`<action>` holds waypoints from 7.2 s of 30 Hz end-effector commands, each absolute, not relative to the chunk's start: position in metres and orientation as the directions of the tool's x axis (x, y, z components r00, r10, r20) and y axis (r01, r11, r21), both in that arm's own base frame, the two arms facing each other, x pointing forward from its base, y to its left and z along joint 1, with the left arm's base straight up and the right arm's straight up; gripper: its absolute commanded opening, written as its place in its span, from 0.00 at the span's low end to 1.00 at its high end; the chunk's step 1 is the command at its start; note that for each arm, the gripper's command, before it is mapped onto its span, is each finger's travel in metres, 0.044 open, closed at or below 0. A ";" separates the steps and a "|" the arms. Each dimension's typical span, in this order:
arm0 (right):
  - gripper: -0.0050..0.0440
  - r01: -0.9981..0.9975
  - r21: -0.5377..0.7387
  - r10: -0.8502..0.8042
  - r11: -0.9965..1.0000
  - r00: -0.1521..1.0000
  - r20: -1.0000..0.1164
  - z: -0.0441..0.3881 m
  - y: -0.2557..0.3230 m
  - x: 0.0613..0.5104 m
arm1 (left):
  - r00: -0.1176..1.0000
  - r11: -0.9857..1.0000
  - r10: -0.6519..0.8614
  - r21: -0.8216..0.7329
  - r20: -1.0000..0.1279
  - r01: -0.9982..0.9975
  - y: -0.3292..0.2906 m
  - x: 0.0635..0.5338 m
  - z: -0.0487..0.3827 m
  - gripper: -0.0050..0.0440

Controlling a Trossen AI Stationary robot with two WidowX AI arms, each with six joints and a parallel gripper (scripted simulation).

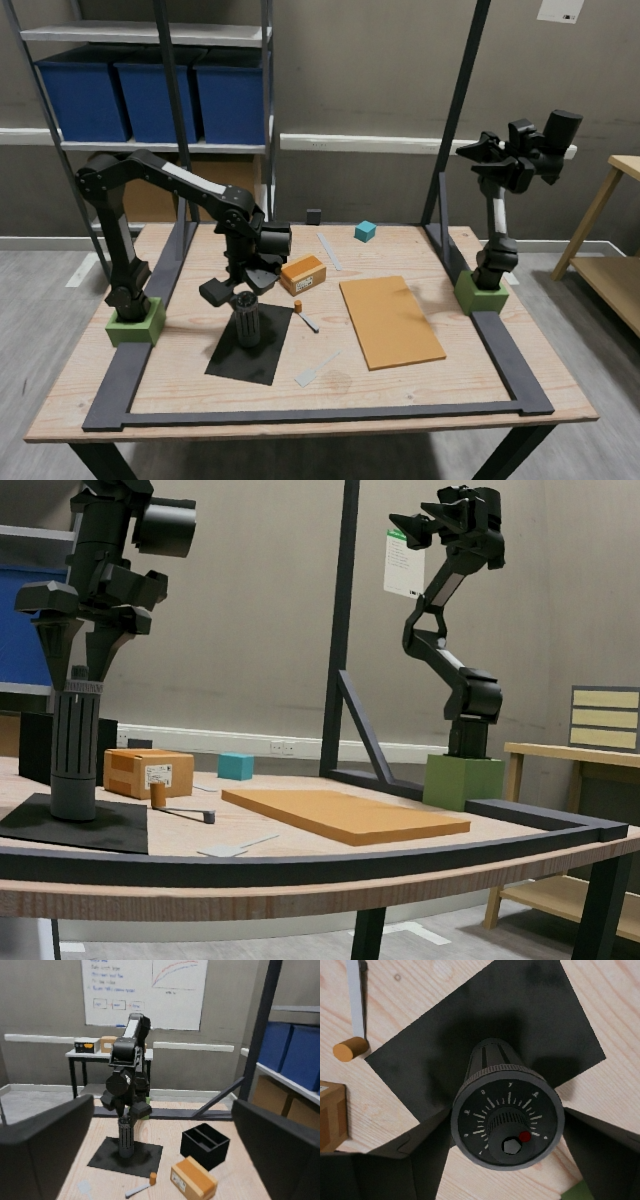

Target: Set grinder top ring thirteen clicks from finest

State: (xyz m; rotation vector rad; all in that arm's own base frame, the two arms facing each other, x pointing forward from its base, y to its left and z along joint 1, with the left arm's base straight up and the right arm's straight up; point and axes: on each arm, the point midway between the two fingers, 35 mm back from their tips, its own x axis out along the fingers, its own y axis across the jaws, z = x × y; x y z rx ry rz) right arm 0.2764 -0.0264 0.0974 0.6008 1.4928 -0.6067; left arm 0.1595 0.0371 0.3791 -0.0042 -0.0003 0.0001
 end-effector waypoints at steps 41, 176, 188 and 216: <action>0.68 0.923 0.022 -0.003 0.383 0.025 -1.000 0.106 -0.027 0.281 | 1.000 1.000 -0.001 0.004 0.002 0.001 0.037 0.160 0.382 0.92; 0.68 0.963 0.023 -0.003 0.268 0.025 -1.000 0.106 -0.027 0.280 | 1.000 1.000 -0.001 0.004 0.002 0.001 0.037 0.160 0.382 0.92; 0.68 1.000 0.024 -0.002 0.007 0.024 -1.000 0.106 -0.027 0.280 | 1.000 1.000 -0.001 0.004 0.002 0.001 0.037 0.160 0.382 0.92; 0.92 0.996 0.031 -0.002 -0.087 0.031 -1.000 0.107 -0.027 0.281 | 1.000 1.000 -0.001 0.004 0.002 0.001 0.037 0.160 0.382 0.92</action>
